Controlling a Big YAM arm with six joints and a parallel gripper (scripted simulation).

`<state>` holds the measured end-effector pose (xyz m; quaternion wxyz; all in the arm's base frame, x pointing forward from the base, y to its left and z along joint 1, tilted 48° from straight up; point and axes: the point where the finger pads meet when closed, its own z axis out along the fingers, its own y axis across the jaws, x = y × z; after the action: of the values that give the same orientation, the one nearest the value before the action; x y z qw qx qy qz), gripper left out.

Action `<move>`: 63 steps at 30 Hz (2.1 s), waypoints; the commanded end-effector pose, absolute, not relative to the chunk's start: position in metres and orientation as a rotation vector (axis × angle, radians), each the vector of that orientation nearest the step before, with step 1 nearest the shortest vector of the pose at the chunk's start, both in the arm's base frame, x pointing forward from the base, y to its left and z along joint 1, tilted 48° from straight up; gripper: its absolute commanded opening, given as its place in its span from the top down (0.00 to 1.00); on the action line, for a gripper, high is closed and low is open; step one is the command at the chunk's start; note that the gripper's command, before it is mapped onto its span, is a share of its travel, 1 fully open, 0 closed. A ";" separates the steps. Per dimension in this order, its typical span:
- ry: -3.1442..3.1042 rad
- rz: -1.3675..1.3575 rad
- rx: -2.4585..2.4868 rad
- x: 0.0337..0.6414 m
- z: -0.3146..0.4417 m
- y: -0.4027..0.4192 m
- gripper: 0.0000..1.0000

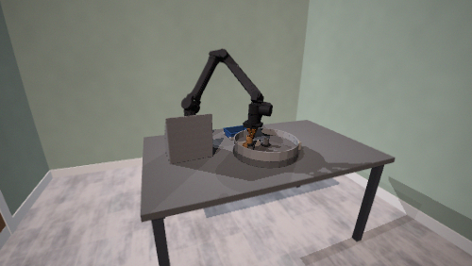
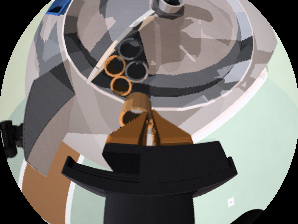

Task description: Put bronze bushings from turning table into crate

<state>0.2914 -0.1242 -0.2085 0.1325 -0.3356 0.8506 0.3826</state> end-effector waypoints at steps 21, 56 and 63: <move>2.463 1.080 -0.984 0.320 -0.148 -0.078 1.00; 2.431 1.079 -0.989 0.409 0.076 0.124 1.00; 2.428 1.081 -0.989 0.420 0.114 0.158 1.00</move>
<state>0.4022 0.1498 0.0825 0.1386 -0.3613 0.8410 0.3782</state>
